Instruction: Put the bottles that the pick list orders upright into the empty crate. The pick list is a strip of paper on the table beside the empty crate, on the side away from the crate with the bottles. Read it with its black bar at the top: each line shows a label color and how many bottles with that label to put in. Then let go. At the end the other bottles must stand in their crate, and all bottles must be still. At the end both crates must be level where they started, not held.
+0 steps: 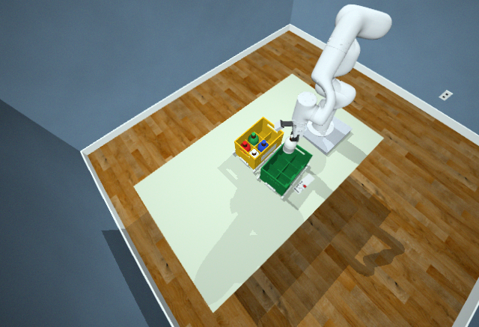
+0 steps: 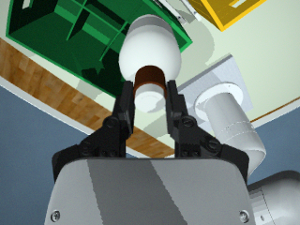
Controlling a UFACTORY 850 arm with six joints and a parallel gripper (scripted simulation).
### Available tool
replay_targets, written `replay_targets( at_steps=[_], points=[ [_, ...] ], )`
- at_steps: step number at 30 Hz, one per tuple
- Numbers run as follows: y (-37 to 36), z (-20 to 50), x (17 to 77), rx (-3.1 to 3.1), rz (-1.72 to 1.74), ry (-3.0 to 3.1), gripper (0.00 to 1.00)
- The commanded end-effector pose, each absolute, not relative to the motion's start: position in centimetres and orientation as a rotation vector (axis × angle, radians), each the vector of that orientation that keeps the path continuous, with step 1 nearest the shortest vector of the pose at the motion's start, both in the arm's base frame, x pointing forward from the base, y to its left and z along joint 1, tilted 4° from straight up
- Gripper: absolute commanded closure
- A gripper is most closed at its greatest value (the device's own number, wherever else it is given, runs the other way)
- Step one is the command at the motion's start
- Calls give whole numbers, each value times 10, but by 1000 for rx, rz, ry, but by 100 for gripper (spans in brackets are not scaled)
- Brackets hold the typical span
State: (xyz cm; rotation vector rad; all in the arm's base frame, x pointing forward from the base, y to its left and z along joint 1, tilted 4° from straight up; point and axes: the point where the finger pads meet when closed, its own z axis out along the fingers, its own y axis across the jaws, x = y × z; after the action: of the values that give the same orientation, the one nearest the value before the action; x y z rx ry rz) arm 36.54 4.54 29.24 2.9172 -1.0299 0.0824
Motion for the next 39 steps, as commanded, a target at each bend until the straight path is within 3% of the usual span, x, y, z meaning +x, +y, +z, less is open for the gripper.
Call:
replay_targets(
  at_steps=[1,39],
  points=[
    [46,292,366,2918,85,-1030,100],
    [43,258,367,2918,85,-1030,100]
  ],
)
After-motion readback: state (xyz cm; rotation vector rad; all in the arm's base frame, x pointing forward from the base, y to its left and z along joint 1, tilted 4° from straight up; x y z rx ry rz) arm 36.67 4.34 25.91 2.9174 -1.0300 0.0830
